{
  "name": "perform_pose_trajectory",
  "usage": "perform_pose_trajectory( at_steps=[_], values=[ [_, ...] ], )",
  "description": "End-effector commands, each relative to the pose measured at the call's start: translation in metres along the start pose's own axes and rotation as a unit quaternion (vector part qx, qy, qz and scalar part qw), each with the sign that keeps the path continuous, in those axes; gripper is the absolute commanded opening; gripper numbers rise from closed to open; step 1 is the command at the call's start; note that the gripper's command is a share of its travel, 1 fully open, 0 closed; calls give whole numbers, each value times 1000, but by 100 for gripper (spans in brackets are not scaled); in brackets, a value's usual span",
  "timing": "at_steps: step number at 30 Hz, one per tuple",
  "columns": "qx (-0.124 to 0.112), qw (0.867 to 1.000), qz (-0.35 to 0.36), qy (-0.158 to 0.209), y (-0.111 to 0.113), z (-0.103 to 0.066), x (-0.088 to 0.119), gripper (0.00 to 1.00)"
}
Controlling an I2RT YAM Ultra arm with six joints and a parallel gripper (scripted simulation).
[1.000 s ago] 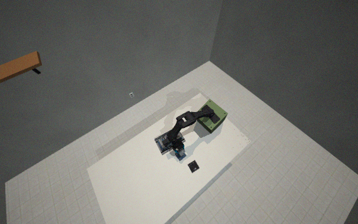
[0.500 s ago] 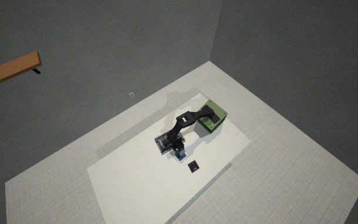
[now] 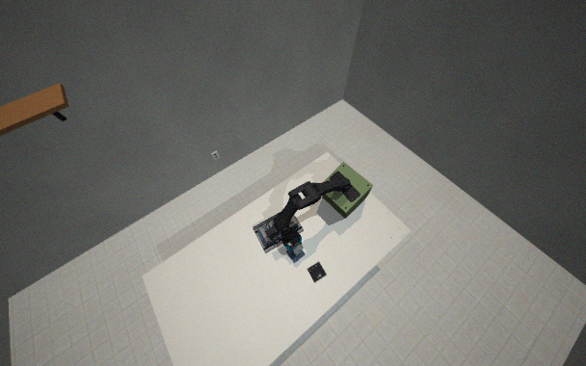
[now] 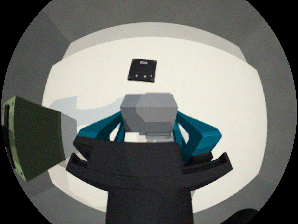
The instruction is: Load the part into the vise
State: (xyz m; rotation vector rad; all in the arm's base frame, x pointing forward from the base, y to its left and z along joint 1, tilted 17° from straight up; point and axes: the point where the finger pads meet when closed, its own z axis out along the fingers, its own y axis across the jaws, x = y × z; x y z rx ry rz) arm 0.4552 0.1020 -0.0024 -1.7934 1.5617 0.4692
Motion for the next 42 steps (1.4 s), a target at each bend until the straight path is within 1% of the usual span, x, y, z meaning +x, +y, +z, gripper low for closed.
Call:
perform_pose_trajectory(
  at_steps=[1, 6, 13, 16, 19, 23, 25, 28, 30, 31, 33, 36, 38, 42],
  values=[
    [24, 999, -20, -18, -18, -23, -24, 0],
    [24, 999, -20, -18, -18, -22, -23, 0],
    [17, 1000, -12, -18, -11, -19, -22, 0],
    [8, 1000, -3, -17, -2, -14, -19, 0],
    [15, 1000, -12, -14, -9, -14, -22, 0],
    [13, 1000, -15, -9, -4, -8, -19, 0],
    [18, 1000, -20, -5, -8, -9, -19, 0],
    [15, 1000, -13, 1, -2, -6, -14, 0],
    [15, 1000, -13, 1, -2, -6, -14, 0],
    [31, 999, -27, 6, -18, -13, -17, 0],
    [26, 999, -27, 11, -14, -9, -19, 0],
    [14, 1000, -15, 22, -2, -4, -14, 0],
    [19, 999, -19, 34, -6, -6, -14, 0],
    [18, 998, -17, 51, -5, -6, -14, 0]
  ],
)
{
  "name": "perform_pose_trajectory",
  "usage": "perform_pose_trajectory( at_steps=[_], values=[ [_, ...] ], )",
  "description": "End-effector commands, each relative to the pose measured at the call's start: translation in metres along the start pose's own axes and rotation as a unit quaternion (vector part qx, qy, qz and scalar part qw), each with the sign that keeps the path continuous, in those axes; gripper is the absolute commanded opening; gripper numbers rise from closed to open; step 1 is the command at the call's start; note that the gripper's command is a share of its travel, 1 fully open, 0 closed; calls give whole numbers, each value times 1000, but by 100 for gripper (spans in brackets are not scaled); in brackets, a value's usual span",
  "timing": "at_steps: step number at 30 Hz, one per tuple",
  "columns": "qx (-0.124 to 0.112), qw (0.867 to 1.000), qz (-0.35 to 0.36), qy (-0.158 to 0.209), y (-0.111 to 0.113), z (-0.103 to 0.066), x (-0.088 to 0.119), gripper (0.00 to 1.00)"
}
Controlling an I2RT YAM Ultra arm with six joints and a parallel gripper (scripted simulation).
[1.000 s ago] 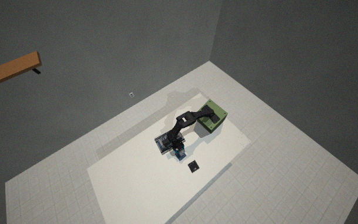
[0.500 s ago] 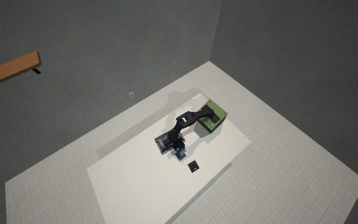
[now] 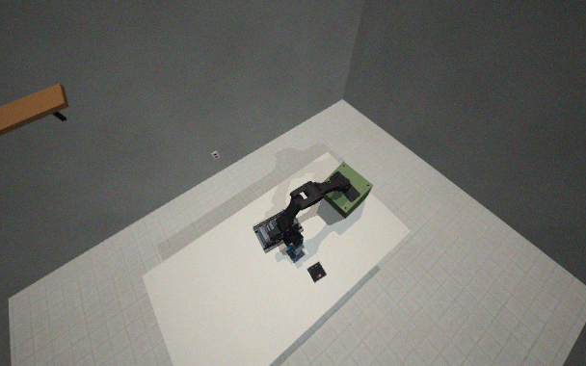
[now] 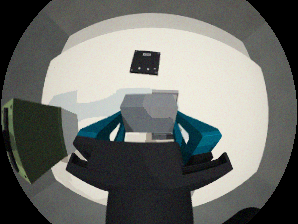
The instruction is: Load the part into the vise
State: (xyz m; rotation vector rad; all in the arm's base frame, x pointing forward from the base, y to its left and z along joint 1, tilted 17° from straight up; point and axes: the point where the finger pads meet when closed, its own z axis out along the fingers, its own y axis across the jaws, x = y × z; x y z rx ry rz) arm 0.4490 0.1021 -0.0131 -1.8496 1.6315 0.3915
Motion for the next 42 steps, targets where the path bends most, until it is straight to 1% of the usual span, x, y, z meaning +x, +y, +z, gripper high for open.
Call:
perform_pose_trajectory(
  at_steps=[1, 3, 5, 6, 8, 11, 13, 15, 18, 20, 22, 23, 27, 31, 35, 37, 39, 42],
  values=[
    [25, 1000, -17, 5, -15, -15, -19, 0],
    [24, 999, -16, 15, -14, -14, -18, 0],
    [24, 999, -16, 15, -14, -14, -18, 0],
    [32, 999, -21, 15, -21, -18, -22, 0],
    [20, 999, -13, 30, -10, -13, -17, 0],
    [26, 998, -16, 46, -16, -16, -20, 0],
    [21, 998, -12, 57, -10, -13, -18, 0],
    [24, 997, -14, 69, -15, -16, -20, 0],
    [20, 996, -10, 87, -10, -14, -18, 0],
    [22, 995, -11, 98, -13, -15, -20, 0],
    [22, 995, -11, 98, -13, -15, -20, 0],
    [23, 994, -12, 104, -14, -16, -20, 0],
    [17, 991, -8, 129, -10, -15, -19, 0],
    [21, 988, -9, 153, -13, -16, -20, 0],
    [30, 984, -13, 175, -21, -19, -24, 0],
    [31, 982, -13, 186, -21, -19, -24, 0],
    [31, 982, -13, 186, -21, -19, -24, 0],
    [31, 979, -12, 203, -21, -19, -24, 0]
  ],
)
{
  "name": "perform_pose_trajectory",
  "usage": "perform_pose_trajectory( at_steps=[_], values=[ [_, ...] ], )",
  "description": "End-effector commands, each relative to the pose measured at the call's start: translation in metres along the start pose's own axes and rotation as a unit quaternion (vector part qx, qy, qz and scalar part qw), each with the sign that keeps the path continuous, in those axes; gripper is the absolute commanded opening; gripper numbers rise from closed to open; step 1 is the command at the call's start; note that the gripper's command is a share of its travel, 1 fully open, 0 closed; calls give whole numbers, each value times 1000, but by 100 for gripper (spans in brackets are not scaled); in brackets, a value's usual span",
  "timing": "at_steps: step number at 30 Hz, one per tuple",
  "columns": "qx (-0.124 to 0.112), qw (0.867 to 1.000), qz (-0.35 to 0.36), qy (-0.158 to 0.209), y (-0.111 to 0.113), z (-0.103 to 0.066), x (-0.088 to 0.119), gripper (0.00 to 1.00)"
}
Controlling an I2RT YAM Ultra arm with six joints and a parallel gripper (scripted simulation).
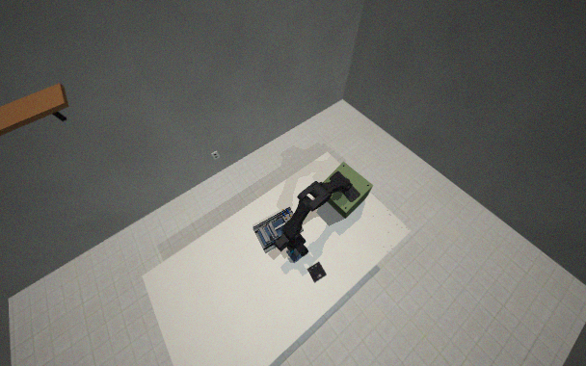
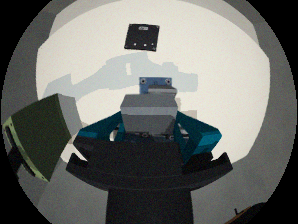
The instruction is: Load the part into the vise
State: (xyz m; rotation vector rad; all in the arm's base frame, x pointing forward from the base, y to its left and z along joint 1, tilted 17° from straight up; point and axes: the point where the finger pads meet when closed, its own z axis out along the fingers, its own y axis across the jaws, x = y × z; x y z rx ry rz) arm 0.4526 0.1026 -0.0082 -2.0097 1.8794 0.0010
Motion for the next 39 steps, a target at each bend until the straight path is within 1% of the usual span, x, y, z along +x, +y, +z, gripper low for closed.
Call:
perform_pose_trajectory(
  at_steps=[1, 12, 14, 23, 29, 32, 39],
  values=[
    [24, 1000, -5, 10, -16, -23, -13, 0],
    [25, 998, -4, 63, -16, -23, -14, 0],
    [25, 998, -4, 63, -16, -23, -14, 0],
    [25, 995, -3, 94, -16, -23, -14, 0],
    [25, 994, -3, 108, -16, -23, -14, 0],
    [25, 994, -2, 107, -16, -23, -15, 0],
    [25, 993, -2, 117, -16, -23, -15, 0]
  ],
)
